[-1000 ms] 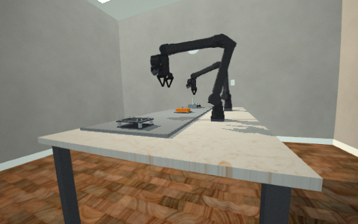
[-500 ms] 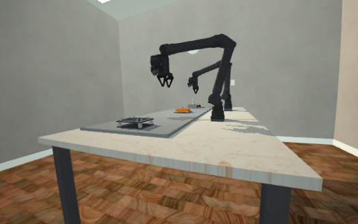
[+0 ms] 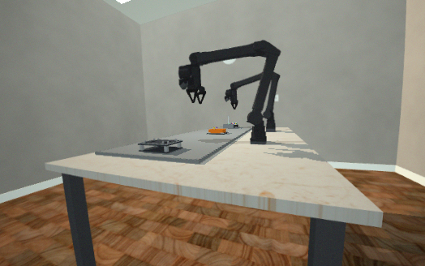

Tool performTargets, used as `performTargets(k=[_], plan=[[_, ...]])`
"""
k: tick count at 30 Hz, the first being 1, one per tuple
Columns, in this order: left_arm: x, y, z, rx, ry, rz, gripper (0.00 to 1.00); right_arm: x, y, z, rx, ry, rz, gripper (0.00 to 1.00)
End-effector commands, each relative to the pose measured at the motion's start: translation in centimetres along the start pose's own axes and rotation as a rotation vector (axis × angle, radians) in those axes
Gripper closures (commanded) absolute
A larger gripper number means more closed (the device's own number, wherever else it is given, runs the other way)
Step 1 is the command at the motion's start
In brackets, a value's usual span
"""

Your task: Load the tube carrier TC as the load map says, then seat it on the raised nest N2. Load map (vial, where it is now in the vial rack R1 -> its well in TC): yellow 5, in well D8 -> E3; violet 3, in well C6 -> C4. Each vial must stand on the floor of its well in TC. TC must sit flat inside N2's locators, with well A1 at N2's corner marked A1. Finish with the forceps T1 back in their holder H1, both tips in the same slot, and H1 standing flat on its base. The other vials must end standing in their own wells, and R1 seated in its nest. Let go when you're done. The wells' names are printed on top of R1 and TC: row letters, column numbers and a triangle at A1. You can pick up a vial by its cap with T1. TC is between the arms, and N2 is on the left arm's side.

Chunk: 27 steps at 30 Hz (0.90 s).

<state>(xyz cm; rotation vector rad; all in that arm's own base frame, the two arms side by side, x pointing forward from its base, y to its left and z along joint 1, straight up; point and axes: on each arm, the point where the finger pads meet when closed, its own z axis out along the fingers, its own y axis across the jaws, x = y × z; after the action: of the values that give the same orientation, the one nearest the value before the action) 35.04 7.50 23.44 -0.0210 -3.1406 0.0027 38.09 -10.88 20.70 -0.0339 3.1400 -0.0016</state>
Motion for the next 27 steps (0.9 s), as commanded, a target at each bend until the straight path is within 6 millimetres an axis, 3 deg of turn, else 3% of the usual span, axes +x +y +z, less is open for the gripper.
performTargets(k=[1, 9, 12, 13, 21, 22, 27], plan=[[-0.9, 0.2, -1.4, -0.01, -0.036, 0.001, 0.0, 1.2, 1.5, -1.2, 0.001, -0.009, 0.009, 0.76], [-0.9, 0.2, -1.4, -0.01, -0.036, 0.001, 0.0, 3.2, 3.8, -2.0, 0.0, -0.008, 0.009, 0.76], [-0.9, 0.2, -1.4, -0.01, -0.036, 0.001, 0.0, 3.2, 3.9, -2.0, 0.0, -0.008, 0.009, 0.76], [-0.9, 0.2, -1.4, -0.01, -0.036, 0.001, 0.0, 2.0, 3.2, -2.6, 0.007, -0.034, 0.009, 0.76], [-0.9, 0.2, -1.4, -0.01, -0.036, 0.001, 0.0, 2.1, 3.2, -2.6, 0.007, -0.034, 0.009, 0.76], [-0.7, -0.6, -0.4, -0.009, -0.027, 0.05, 0.0, 2.1, 3.2, -2.6, 0.007, -0.034, 0.009, 0.76], [-0.4, -2.6, 0.1, -0.009, -0.034, 0.033, 0.0, 2.1, 3.2, -2.6, 0.007, -0.034, 0.009, 0.76]])
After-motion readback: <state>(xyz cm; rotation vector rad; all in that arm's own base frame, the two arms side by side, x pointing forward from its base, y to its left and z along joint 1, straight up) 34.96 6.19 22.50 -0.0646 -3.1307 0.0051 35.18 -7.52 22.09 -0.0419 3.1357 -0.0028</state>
